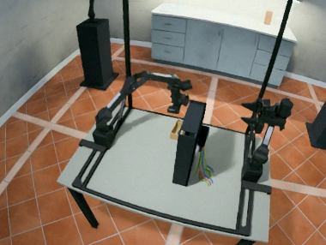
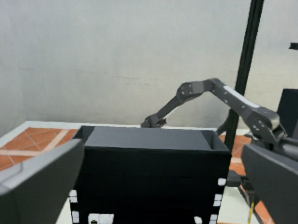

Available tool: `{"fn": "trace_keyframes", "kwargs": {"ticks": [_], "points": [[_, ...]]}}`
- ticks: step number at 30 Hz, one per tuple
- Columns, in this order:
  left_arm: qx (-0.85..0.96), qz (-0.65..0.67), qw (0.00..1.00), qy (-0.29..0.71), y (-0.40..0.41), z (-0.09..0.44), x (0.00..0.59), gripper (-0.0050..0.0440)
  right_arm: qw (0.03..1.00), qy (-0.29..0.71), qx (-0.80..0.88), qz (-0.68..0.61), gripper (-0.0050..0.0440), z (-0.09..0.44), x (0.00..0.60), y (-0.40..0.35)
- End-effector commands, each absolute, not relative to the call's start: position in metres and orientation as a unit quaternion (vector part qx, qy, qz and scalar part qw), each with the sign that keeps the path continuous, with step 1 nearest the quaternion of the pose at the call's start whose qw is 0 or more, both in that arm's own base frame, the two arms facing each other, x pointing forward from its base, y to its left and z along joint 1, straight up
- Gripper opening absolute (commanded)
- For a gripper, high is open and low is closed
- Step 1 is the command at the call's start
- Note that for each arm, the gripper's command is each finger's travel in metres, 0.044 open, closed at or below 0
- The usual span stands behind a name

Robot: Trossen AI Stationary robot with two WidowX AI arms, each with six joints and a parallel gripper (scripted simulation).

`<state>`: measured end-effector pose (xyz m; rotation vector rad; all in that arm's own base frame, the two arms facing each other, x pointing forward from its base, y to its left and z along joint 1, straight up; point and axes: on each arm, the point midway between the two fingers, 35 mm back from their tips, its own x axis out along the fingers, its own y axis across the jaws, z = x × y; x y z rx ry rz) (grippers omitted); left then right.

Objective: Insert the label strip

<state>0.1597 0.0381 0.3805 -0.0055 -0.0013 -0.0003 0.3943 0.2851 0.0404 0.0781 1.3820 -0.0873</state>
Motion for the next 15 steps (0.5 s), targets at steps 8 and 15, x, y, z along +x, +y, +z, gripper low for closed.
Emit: {"fn": "trace_keyframes", "kwargs": {"ticks": [8,15], "points": [[0.002,0.0,1.0,-0.001,0.0371,0.3821,0.1593,0.044,0.779,0.624,0.06,-0.028,-0.005,0.0589,0.3992,0.2856],[0.002,0.0,1.0,-0.001,0.0371,0.3821,0.1593,0.044,0.778,0.624,0.062,-0.026,-0.005,0.0574,0.3995,0.2857]]}}
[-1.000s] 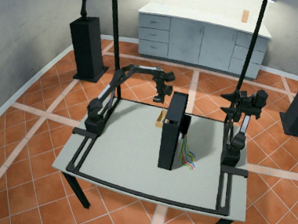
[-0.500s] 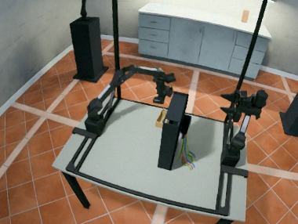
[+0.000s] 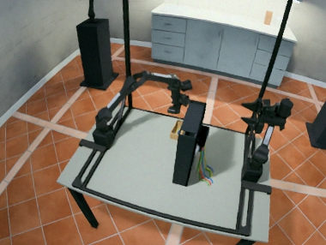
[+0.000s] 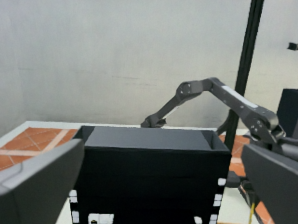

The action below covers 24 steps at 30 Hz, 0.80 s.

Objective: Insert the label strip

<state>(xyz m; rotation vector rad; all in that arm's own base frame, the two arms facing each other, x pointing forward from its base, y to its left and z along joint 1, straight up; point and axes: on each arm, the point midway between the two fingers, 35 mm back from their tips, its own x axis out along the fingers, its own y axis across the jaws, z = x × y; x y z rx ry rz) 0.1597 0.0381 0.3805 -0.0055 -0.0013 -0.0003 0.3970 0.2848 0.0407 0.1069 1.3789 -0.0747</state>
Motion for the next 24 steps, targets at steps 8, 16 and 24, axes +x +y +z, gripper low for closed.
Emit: {"fn": "trace_keyframes", "kwargs": {"ticks": [8,16,24], "points": [[0.002,0.0,1.0,-0.001,0.0371,0.3821,0.1593,0.044,0.778,0.624,0.066,-0.026,-0.005,0.0574,0.4001,0.2859],[0.002,0.0,1.0,-0.001,0.0371,0.3821,0.1593,0.044,0.778,0.623,0.074,-0.023,-0.005,0.0572,0.4014,0.2872],[0.002,0.0,1.0,-0.001,0.0371,0.3821,0.1593,0.044,0.778,0.622,0.082,-0.021,-0.005,0.0561,0.403,0.2883]]}}
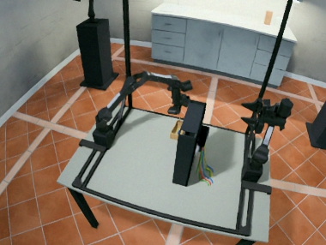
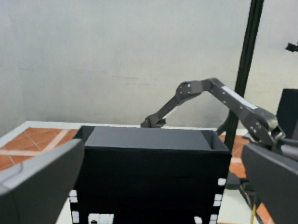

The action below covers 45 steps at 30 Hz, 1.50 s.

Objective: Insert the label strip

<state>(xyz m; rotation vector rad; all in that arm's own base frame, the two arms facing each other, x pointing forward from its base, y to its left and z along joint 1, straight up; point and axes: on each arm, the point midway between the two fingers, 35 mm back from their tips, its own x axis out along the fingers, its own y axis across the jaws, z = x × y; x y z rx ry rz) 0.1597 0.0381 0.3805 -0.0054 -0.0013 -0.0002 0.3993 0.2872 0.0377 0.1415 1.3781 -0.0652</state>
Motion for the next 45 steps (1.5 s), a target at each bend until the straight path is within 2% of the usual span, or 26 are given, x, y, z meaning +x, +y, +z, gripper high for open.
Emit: {"fn": "trace_keyframes", "kwargs": {"ticks": [1,45], "points": [[0.002,0.0,1.0,-0.001,0.037,0.382,0.159,0.044,0.778,0.622,0.084,-0.021,-0.005,0.056,0.403,0.288],[0.002,0.0,1.0,-0.001,0.037,0.382,0.159,0.044,0.772,0.61,0.178,0.015,-0.005,0.047,0.421,0.303]]}}
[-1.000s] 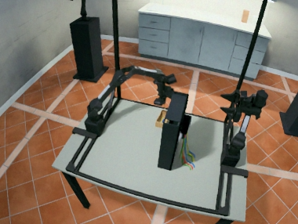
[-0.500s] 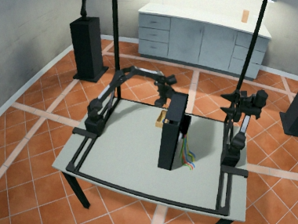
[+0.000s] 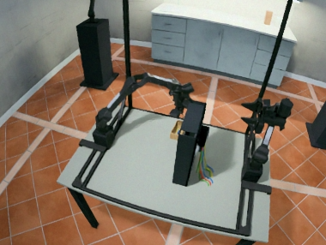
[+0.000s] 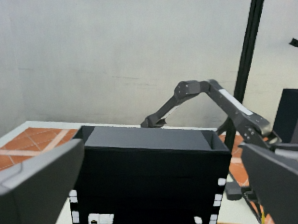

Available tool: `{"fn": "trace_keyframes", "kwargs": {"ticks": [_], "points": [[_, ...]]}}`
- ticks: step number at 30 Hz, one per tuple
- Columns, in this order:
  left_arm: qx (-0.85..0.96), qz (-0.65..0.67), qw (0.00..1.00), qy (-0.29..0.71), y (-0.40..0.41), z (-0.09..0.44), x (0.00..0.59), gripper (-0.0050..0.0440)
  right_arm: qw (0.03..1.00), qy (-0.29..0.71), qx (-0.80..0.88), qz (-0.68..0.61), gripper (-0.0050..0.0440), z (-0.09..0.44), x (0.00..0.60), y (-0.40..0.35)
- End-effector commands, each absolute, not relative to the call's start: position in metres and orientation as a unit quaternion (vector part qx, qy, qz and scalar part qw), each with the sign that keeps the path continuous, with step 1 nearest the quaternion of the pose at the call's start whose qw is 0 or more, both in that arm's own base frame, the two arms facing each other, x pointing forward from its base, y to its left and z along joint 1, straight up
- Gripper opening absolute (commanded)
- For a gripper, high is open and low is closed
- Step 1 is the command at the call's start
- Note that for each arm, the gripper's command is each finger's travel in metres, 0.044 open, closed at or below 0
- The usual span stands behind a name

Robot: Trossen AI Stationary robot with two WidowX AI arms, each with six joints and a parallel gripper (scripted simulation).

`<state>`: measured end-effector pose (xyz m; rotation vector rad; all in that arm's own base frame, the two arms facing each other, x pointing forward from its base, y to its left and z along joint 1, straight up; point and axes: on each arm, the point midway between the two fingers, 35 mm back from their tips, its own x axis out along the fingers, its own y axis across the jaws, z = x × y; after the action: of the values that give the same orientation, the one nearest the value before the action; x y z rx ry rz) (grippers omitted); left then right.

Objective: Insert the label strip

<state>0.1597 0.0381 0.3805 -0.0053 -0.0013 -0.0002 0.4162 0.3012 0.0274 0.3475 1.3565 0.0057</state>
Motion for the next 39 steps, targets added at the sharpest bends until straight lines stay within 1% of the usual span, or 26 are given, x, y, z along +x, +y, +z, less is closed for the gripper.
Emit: {"fn": "trace_keyframes", "kwargs": {"ticks": [1,39], "points": [[0.002,0.0,1.0,-0.001,0.037,0.382,0.159,0.044,0.772,0.61,0.178,0.015,-0.005,0.047,0.421,0.303],[0.002,0.0,1.0,-0.001,0.037,0.382,0.159,0.044,0.755,0.591,0.276,0.062,-0.005,0.044,0.439,0.316]]}}
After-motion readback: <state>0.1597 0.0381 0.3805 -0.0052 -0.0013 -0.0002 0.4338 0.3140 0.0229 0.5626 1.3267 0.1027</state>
